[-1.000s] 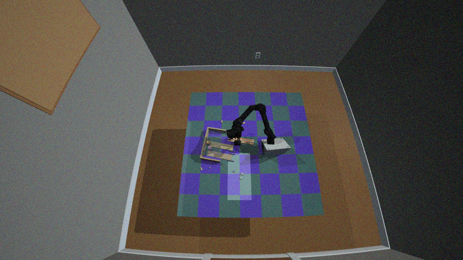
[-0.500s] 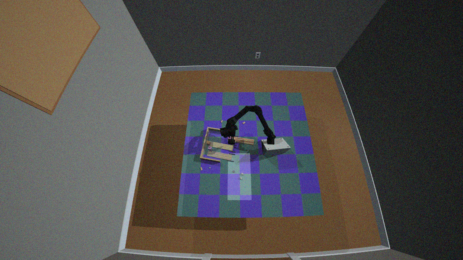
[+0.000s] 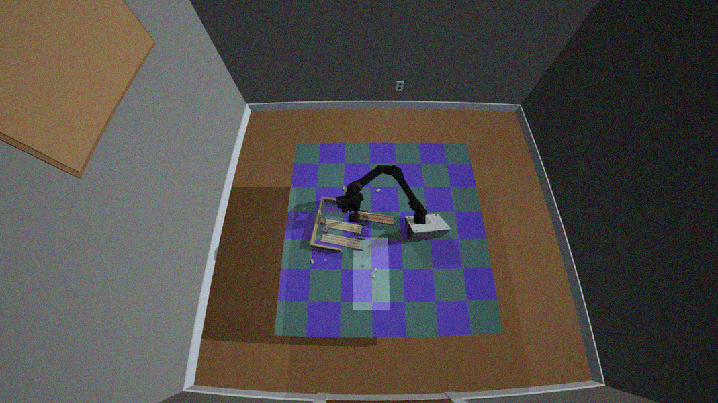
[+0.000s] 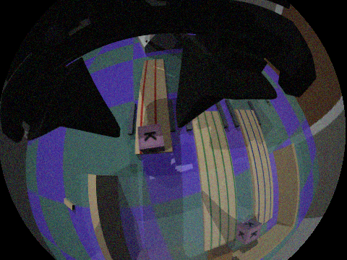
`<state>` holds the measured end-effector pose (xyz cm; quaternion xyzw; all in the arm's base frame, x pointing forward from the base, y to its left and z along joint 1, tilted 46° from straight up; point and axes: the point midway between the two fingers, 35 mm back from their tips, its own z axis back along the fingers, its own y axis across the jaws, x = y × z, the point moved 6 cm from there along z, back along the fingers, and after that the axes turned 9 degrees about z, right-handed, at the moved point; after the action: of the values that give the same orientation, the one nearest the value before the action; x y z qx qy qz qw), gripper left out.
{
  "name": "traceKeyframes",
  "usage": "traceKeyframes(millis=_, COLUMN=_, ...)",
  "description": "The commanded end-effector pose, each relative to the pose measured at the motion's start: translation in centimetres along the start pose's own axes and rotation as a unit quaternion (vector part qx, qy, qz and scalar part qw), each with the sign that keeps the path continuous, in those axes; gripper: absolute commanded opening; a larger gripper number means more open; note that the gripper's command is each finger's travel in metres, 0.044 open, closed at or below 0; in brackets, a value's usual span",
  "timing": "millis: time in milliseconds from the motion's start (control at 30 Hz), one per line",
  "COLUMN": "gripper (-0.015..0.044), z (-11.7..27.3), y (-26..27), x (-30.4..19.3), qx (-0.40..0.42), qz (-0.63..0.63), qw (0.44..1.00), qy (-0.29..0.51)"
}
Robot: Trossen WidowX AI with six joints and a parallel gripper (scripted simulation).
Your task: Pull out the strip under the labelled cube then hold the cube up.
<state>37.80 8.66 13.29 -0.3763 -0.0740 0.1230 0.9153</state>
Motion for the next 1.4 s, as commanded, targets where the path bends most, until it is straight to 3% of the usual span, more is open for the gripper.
traceKeyframes(millis=0, gripper=0.025, z=-0.9, y=-0.1, x=0.0, qx=-0.003, qz=0.002, qw=1.0, qy=0.003)
traceKeyframes(millis=1067, gripper=0.025, z=-5.0, y=-0.2, x=-0.2, qx=-0.005, qz=0.001, qw=1.0, qy=0.003)
traceKeyframes(millis=1200, gripper=0.0145, z=-4.8, y=-0.2, x=-0.1, qx=-0.002, qz=-0.001, qw=1.0, qy=0.001)
traceKeyframes(millis=1367, gripper=0.0112, z=-4.8, y=-0.2, x=-0.1, qx=-0.002, qz=-0.001, qw=1.0, qy=0.001)
